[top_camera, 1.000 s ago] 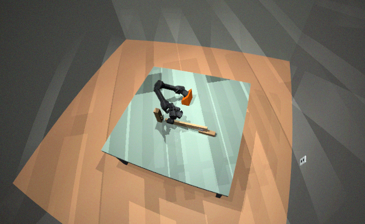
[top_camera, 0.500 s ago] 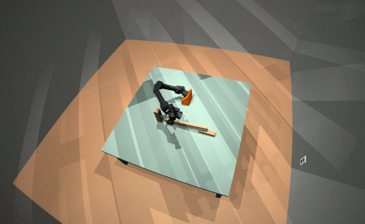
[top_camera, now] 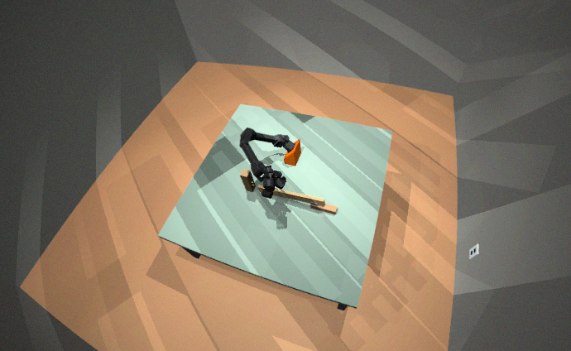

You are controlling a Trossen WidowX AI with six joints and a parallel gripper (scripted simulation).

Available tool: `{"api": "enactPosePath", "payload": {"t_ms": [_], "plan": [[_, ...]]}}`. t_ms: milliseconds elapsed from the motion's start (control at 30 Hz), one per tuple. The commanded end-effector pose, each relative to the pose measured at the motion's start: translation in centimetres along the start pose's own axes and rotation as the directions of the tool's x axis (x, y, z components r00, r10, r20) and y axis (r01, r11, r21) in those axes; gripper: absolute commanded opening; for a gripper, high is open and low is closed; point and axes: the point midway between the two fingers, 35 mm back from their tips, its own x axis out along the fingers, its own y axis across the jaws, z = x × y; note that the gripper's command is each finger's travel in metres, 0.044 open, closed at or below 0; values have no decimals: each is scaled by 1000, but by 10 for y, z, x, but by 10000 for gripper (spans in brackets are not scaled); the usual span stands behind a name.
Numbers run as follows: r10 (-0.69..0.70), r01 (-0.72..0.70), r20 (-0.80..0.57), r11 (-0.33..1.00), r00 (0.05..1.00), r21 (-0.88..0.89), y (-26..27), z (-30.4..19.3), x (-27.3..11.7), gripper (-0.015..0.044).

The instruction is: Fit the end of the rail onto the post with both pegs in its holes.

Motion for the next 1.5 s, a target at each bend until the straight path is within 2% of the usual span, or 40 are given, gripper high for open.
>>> {"api": "enactPosePath", "payload": {"t_ms": [0,600,1100,1333,1467], "plan": [[4,-4,-7,1000,1000,-5,2,-1,8,440],[3,-3,-13,1000,1000,-4,4,-3,34,440],[3,-3,-13,1000,1000,-4,4,-3,34,46],[3,-3,-13,1000,1000,-4,4,-3,34,0],[3,-3,-13,1000,1000,-4,4,-3,34,0]]}}
